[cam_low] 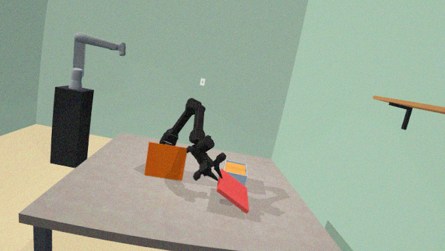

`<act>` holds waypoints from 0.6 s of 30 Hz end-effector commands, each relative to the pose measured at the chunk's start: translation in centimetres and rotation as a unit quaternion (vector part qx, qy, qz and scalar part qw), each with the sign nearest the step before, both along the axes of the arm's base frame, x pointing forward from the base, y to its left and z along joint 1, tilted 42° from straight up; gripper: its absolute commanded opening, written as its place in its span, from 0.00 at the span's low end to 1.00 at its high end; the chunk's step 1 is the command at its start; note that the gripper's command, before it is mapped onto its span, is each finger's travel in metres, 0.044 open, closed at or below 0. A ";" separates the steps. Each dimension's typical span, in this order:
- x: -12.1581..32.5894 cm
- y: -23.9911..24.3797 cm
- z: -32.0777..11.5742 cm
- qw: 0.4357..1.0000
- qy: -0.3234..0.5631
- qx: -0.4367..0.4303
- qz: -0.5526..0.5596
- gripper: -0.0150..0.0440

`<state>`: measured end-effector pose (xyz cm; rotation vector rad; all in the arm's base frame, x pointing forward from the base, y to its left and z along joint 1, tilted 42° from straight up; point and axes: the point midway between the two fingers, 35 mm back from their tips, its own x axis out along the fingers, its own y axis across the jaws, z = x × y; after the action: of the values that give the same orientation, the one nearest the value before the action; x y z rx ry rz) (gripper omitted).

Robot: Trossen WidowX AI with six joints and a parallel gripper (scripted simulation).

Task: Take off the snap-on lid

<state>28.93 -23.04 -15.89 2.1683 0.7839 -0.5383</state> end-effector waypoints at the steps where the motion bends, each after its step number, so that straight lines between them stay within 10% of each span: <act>1: -0.1 0.4 -0.4 1.000 -0.001 0.003 -0.001 0.25; 18: -0.1 1.3 -1.4 1.000 -0.001 0.004 -0.001 0.25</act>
<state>28.87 -22.07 -16.98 2.1698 0.7840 -0.5363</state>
